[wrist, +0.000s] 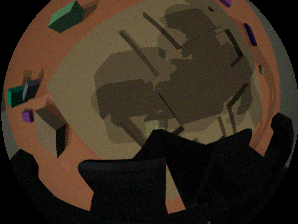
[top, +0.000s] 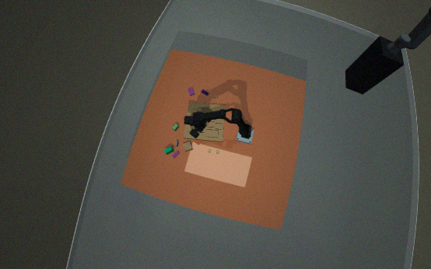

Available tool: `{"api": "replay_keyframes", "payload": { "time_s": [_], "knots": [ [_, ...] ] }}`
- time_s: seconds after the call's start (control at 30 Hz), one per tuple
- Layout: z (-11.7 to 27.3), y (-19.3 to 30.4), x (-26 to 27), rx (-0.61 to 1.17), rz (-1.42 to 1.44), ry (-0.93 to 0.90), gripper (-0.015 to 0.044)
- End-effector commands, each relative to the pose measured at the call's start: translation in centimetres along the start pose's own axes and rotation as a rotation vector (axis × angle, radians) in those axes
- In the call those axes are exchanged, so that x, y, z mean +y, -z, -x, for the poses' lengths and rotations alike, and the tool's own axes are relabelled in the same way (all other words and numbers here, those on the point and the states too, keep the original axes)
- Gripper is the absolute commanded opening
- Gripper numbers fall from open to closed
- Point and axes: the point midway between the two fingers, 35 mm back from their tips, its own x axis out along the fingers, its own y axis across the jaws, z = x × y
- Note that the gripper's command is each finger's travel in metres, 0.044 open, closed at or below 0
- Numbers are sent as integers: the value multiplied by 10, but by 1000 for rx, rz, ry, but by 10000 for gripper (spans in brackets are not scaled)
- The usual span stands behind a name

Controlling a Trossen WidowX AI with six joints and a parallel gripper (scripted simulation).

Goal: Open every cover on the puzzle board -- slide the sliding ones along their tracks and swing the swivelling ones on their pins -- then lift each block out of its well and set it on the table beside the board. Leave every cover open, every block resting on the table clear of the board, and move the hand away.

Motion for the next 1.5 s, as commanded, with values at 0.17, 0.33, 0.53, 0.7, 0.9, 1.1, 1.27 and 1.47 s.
{"api": "replay_keyframes", "payload": {
  "time_s": [0.17,0.33,0.53,0.7,0.9,1.1,1.27,1.47],
  "knots": [
    [-3,0,0,0,2,-1,0],
    [-8,1,1,1,5,-1,0],
    [-10,1,1,2,6,-2,0],
    [-10,1,1,2,6,-2,0],
    [-11,0,1,1,6,-2,0],
    [-14,-3,3,1,6,-2,0],
    [-14,-3,2,1,6,-2,0],
    [-14,-3,2,1,6,-2,0]
  ]
}}
